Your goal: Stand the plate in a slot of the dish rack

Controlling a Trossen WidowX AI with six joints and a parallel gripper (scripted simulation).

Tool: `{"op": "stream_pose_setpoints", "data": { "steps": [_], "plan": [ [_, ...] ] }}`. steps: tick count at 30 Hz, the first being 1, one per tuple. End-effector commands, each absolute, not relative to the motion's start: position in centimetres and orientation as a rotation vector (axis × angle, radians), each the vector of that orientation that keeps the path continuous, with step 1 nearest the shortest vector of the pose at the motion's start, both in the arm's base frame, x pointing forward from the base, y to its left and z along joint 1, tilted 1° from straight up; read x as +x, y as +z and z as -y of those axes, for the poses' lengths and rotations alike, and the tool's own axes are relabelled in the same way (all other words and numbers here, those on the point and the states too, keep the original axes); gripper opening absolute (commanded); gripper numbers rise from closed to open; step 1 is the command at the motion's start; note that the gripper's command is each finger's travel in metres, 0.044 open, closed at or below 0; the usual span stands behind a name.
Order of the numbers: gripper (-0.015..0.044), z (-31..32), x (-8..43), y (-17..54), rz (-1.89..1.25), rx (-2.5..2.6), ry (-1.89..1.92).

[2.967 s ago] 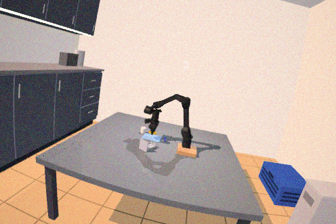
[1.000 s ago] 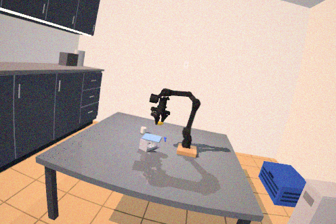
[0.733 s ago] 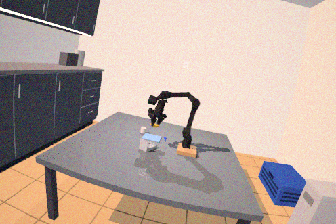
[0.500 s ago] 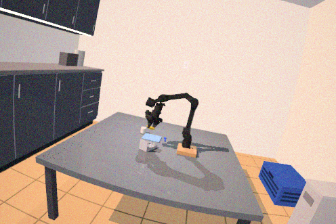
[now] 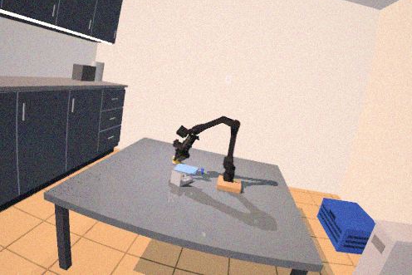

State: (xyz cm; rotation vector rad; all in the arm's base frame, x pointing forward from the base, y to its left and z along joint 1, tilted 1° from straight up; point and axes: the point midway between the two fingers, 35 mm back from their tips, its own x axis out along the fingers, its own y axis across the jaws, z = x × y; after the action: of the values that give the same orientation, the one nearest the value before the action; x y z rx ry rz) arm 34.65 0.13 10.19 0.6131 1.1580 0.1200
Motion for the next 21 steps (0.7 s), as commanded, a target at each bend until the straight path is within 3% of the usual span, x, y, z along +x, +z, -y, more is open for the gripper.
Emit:
{"op": "stream_pose_setpoints", "data": {
  "steps": [1,21],
  "plan": [
    [0.0,-0.1,35.3,8.9,-1.098,0.612,0.203],
    [0.0,0.5,36.2,6.4,-0.729,0.504,0.542]
  ]
}}
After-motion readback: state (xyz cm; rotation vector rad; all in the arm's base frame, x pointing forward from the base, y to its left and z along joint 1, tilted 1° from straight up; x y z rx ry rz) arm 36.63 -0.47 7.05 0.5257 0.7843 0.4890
